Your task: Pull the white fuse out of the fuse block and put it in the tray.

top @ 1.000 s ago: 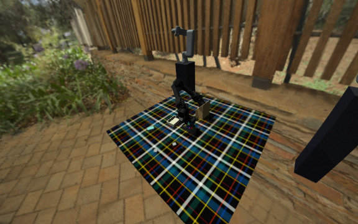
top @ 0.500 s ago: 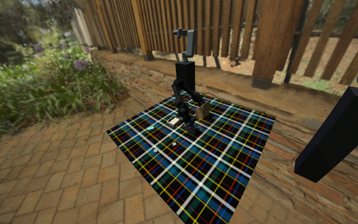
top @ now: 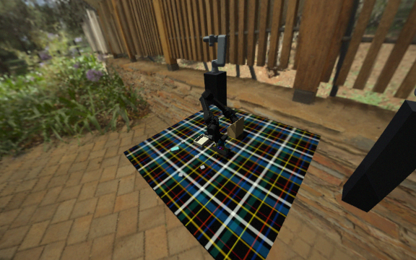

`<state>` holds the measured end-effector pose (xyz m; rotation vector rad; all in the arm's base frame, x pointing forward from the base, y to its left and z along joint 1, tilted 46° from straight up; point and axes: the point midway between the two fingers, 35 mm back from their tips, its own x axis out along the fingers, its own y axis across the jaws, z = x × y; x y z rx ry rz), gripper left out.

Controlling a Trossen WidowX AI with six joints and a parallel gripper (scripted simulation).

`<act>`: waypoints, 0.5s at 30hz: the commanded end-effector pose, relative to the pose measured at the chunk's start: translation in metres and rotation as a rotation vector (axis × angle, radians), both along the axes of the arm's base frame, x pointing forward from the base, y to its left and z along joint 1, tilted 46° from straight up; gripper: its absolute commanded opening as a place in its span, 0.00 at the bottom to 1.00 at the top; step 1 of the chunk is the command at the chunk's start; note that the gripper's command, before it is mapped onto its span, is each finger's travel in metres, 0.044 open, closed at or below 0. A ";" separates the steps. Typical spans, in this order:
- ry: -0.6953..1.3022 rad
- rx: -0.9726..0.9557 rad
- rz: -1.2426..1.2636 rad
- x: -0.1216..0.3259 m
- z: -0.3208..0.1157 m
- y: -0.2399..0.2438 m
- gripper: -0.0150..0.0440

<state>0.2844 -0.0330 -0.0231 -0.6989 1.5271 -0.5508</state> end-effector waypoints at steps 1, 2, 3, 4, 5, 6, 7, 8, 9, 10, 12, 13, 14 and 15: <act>-0.006 0.004 -0.006 0.001 0.003 0.003 0.25; -0.006 0.005 -0.006 0.001 0.004 0.004 0.25; -0.006 0.005 -0.006 0.001 0.005 0.005 0.25; -0.006 0.005 -0.006 0.001 0.006 0.006 0.25; -0.006 0.005 -0.006 0.001 0.007 0.008 0.25; -0.006 0.005 -0.006 0.001 0.008 0.009 0.25; -0.006 0.005 -0.006 0.001 0.009 0.010 0.25; -0.006 0.005 -0.006 0.001 0.010 0.011 0.25; -0.006 0.005 -0.006 0.001 0.012 0.012 0.25; -0.006 0.005 -0.006 0.001 0.013 0.013 0.25; -0.005 0.005 -0.006 0.001 0.015 0.016 0.25; -0.005 0.005 -0.006 0.001 0.016 0.017 0.25; -0.005 0.005 -0.006 0.001 0.016 0.017 0.25; -0.005 0.005 -0.006 0.001 0.017 0.017 0.25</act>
